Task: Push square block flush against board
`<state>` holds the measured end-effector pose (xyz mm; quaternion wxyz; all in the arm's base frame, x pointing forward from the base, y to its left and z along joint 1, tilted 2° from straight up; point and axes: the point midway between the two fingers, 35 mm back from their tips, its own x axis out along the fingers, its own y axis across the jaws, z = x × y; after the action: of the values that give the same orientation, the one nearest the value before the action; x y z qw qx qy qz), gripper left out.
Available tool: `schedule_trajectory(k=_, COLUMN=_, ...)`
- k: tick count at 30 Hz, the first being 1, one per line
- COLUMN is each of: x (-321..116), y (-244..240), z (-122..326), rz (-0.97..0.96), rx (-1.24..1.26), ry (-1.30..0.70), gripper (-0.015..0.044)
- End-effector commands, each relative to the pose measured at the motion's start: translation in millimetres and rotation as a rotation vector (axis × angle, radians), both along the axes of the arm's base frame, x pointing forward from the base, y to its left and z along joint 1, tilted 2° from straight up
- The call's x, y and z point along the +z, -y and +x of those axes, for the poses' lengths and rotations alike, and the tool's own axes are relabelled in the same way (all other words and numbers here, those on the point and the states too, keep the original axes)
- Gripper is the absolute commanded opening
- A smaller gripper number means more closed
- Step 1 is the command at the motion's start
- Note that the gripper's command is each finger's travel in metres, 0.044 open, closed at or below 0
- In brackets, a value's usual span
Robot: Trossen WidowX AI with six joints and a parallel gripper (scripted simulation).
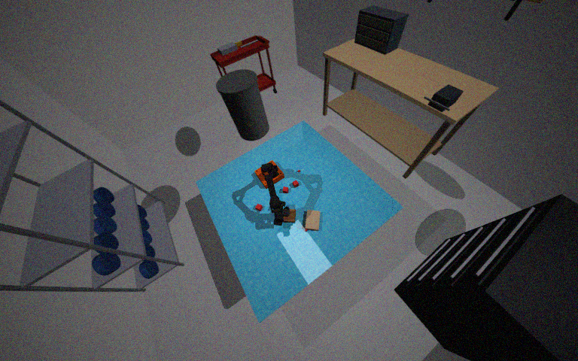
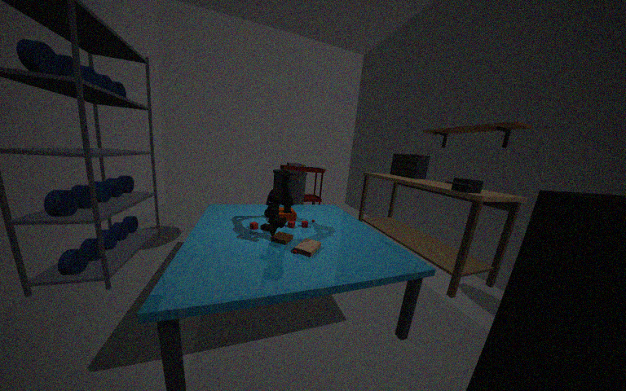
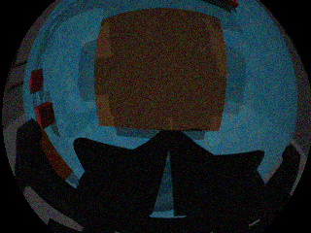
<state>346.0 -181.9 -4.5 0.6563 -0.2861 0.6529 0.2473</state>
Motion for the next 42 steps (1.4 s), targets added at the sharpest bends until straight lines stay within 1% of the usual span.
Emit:
schedule_trajectory(k=1, x=-3.5, y=-6.7, z=4.6, rz=0.009, rx=0.003, ry=-0.005, gripper=0.0)
schedule_trajectory(k=42, x=-4.0, y=-53.3, z=47.4, rz=0.014, rx=0.003, ry=-0.001, gripper=0.0)
